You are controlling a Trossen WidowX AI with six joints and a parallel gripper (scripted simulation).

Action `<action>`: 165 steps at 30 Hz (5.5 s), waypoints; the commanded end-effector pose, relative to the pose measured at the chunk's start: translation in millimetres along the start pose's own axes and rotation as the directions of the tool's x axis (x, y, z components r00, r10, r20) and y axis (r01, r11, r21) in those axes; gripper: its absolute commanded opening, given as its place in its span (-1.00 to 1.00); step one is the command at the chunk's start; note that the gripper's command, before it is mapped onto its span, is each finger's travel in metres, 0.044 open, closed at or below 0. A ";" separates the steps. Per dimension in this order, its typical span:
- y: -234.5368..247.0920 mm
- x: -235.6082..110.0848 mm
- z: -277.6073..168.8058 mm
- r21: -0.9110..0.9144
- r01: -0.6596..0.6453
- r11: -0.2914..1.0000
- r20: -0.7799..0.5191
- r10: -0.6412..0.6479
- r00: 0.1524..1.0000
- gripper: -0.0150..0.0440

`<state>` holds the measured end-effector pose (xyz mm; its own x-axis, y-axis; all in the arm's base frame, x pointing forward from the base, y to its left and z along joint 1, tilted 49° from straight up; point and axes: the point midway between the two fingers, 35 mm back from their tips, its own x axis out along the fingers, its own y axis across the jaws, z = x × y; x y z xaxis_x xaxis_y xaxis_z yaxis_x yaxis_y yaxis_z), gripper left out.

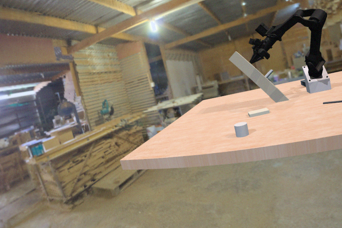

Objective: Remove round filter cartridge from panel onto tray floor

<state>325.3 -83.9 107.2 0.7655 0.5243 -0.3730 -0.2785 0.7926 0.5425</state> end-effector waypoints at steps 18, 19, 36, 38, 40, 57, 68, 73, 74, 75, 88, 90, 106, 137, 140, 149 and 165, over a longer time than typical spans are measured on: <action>-0.5 8.7 -0.8 0.006 0.003 1.000 -0.001 -0.003 1.000 -0.19; -0.5 10.0 -0.8 0.006 0.003 1.000 -0.001 -0.003 1.000 -0.19; -0.4 15.9 -0.8 0.006 0.003 1.000 -0.001 -0.003 1.000 -0.19; -0.4 16.6 -0.8 0.006 0.003 1.000 -0.001 -0.003 1.000 -0.19; -0.4 17.0 -0.8 0.006 0.003 1.000 -0.001 -0.003 1.000 -0.19; -0.4 15.8 -0.4 -0.075 0.001 0.997 0.002 -0.001 1.000 -0.49; -0.4 18.5 -0.8 -0.420 0.002 0.908 -0.001 -0.003 1.000 -0.49; -0.4 19.1 -0.8 -0.570 0.002 0.822 -0.001 -0.003 1.000 -0.49; -0.4 19.2 -0.8 -0.598 0.002 0.802 -0.001 -0.003 1.000 -0.49; -0.4 19.3 -0.8 -0.625 0.002 0.780 -0.001 -0.003 1.000 -0.49; -0.4 20.4 -0.8 -0.904 0.001 0.428 -0.001 -0.003 1.000 -0.49; -0.4 20.5 -0.8 -0.931 0.000 0.364 -0.001 -0.003 1.000 -0.49; -0.4 20.5 -0.8 -0.983 -0.001 -0.185 -0.001 -0.003 1.000 -0.49; -1.2 -57.9 -1.5 -0.979 -0.006 -0.203 -0.005 -0.005 1.000 -0.49; -1.1 -58.5 -1.4 -0.979 -0.005 -0.202 -0.005 -0.005 1.000 -0.49; 5.9 -55.3 -24.7 -0.979 -0.006 -0.202 -0.005 -0.005 1.000 -0.49; 22.9 -48.9 -74.5 -0.979 -0.006 -0.201 -0.005 -0.005 1.000 -0.49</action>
<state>243.3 -74.3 85.5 0.7605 0.5226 -0.3852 -0.5270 0.1504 -0.8364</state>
